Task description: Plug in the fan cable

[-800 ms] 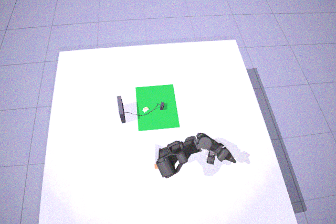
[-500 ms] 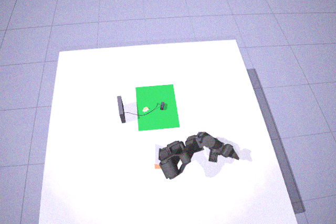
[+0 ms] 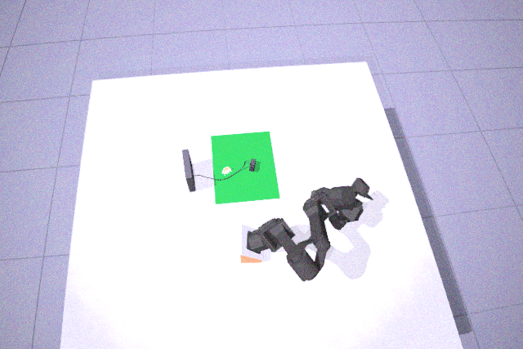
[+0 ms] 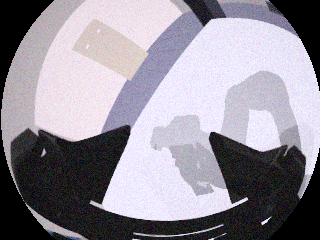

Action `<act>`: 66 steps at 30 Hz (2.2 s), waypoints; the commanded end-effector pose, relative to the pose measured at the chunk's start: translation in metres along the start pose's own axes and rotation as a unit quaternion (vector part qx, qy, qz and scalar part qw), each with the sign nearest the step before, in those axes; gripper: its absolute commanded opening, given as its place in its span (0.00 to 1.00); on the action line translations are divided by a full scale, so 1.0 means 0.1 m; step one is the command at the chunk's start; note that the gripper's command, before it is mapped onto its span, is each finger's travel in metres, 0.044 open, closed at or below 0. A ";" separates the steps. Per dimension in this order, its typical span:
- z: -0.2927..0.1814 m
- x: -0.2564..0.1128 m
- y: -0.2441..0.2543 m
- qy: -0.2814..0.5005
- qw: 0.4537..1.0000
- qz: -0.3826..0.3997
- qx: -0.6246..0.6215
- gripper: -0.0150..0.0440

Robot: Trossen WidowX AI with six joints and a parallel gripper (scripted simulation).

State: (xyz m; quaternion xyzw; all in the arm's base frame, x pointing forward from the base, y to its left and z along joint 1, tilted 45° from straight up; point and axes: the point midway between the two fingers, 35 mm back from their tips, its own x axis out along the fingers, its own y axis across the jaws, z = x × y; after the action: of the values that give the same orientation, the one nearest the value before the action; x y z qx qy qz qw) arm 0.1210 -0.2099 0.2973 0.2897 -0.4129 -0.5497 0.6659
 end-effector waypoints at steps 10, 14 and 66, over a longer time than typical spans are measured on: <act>-1.57 -0.53 0.30 0.255 0.748 0.159 -0.591 1.00; -1.85 -0.78 0.30 0.276 0.627 0.216 -0.696 1.00; -2.50 -3.39 -0.33 -0.205 -0.792 0.441 -0.370 1.00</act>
State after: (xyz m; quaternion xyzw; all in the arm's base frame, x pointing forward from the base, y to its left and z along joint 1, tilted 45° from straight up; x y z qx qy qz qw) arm 0.3046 0.0930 0.0690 0.7790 -0.2766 -0.5073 0.2436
